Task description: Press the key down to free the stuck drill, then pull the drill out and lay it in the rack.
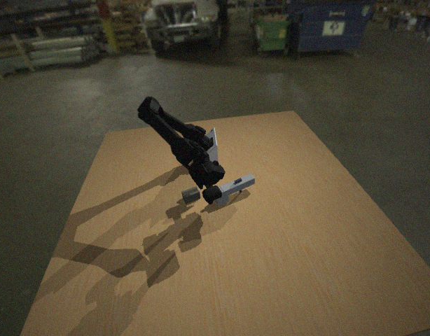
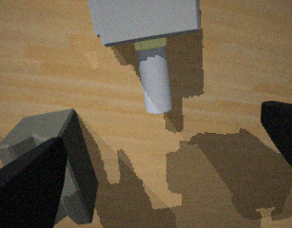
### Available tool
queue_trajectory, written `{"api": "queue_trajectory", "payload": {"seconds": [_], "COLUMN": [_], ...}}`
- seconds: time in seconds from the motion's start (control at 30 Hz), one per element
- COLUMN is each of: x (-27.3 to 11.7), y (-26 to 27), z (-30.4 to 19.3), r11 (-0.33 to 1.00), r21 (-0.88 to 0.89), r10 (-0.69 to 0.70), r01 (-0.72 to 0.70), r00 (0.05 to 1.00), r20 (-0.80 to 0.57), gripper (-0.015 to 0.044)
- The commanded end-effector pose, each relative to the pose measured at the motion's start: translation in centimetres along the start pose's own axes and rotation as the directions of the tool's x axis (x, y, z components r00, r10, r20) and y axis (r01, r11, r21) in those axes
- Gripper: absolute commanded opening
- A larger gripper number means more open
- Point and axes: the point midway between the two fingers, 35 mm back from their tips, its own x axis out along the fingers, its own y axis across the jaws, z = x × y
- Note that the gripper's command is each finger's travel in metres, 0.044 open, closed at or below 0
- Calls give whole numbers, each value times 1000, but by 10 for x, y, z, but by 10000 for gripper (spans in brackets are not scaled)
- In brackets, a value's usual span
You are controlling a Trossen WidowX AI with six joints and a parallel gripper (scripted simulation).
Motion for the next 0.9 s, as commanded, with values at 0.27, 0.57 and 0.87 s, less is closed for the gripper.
{"api": "queue_trajectory", "payload": {"seconds": [0.27,0.57,0.87], "x": [10,25,39], "y": [-1,-1,-1], "z": [2,6,10], "r11": [1000,1000,1000], "r21": [-5,-5,-5], "r10": [-1,-1,-1], "r01": [1,1,1], "r00": [1000,1000,1000], "r20": [-4,-5,-5], "gripper": [440,440,440]}}
